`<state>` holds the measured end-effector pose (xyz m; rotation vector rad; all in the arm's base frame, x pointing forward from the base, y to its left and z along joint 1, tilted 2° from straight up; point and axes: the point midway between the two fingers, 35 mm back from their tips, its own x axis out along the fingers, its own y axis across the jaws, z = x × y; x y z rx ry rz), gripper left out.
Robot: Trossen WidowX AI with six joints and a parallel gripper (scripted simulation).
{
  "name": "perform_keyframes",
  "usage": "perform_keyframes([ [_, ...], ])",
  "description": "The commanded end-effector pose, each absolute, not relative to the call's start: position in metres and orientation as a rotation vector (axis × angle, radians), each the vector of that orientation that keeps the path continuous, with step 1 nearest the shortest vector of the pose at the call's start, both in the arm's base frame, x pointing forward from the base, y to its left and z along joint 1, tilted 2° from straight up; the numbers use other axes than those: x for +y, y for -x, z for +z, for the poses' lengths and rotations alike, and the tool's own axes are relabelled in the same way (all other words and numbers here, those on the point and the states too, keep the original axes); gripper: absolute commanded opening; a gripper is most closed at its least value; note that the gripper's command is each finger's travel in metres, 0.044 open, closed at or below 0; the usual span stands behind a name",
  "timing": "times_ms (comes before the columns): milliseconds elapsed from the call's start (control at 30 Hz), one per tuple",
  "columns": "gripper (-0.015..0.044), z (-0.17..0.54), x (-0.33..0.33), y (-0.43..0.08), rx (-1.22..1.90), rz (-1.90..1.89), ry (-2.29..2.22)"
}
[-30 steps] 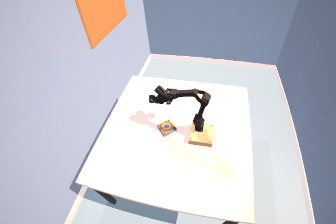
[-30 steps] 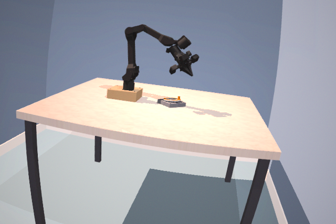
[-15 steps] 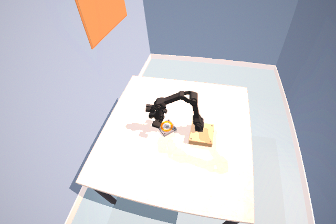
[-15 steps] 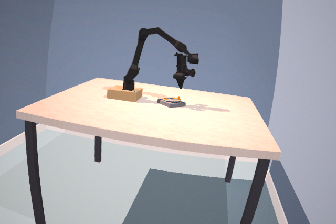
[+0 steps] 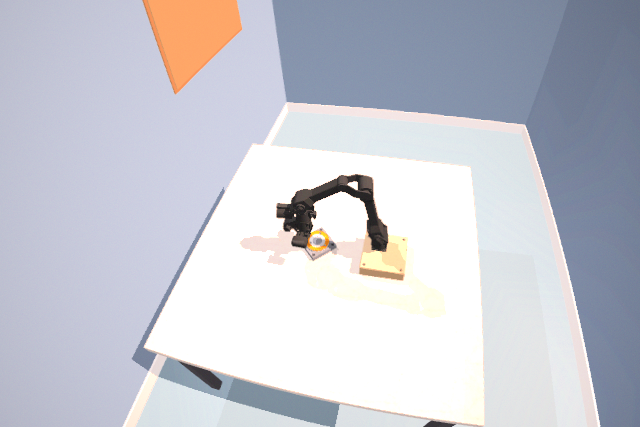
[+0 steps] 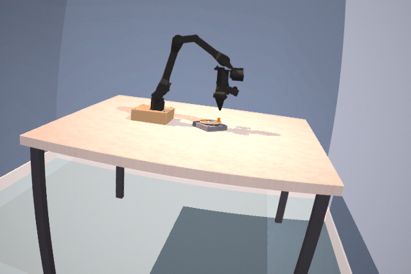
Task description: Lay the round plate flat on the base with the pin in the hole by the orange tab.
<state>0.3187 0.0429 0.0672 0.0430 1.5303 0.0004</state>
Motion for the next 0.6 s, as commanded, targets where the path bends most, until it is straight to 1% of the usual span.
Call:
perform_keyframes([
  [0,0.0000,0.040,0.044,-0.315,1.557,0.007,-0.037],
  [133,0.0000,0.025,0.044,-0.314,1.558,0.007,-0.037],
  [567,0.0000,0.025,0.036,-0.322,1.557,0.006,-0.037],
])
